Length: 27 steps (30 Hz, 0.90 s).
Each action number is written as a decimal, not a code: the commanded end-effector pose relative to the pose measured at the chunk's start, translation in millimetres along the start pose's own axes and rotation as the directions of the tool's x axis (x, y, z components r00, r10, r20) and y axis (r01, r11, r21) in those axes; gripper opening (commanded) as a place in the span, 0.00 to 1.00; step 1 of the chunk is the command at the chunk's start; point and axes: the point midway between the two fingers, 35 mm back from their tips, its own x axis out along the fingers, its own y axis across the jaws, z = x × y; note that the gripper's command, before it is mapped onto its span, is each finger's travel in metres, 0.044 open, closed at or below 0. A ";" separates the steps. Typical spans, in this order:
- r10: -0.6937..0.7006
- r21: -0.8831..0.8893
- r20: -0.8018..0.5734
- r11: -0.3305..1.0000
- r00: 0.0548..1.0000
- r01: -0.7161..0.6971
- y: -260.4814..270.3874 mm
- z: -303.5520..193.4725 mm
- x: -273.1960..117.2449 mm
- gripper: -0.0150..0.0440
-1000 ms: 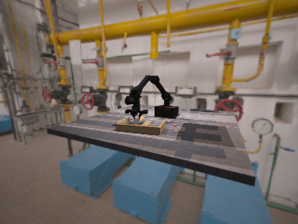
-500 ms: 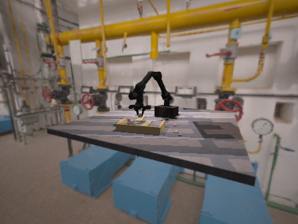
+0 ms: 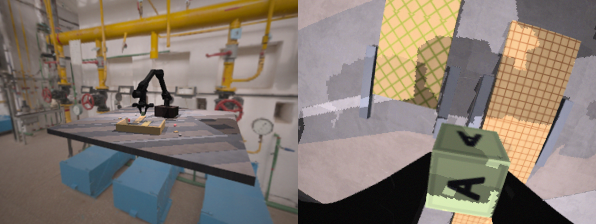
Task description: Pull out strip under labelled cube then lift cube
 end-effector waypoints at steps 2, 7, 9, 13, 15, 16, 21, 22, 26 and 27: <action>0.003 0.005 0.002 1.000 1.000 -0.003 10.0 -15.0 -0.4 0.25; 0.003 0.005 0.001 1.000 1.000 -0.003 19.4 -29.8 0.2 0.25; 0.004 0.005 0.000 1.000 1.000 -0.004 23.2 -35.9 0.6 0.25; 0.004 0.005 -0.001 1.000 1.000 -0.004 31.0 -48.1 1.7 0.25; 0.005 0.005 -0.001 1.000 1.000 -0.005 33.6 -52.2 2.2 0.25; 0.005 0.005 -0.001 1.000 1.000 -0.005 34.0 -52.7 2.2 0.25; 0.004 0.005 -0.001 1.000 1.000 -0.004 33.5 -52.1 -23.4 0.25; 0.004 0.005 -0.001 1.000 1.000 -0.004 33.6 -52.3 -29.2 0.25; 0.004 0.005 -0.001 1.000 1.000 -0.004 33.7 -52.5 -33.9 0.25; 0.004 0.005 -0.001 1.000 1.000 -0.004 33.7 -52.5 -33.9 0.25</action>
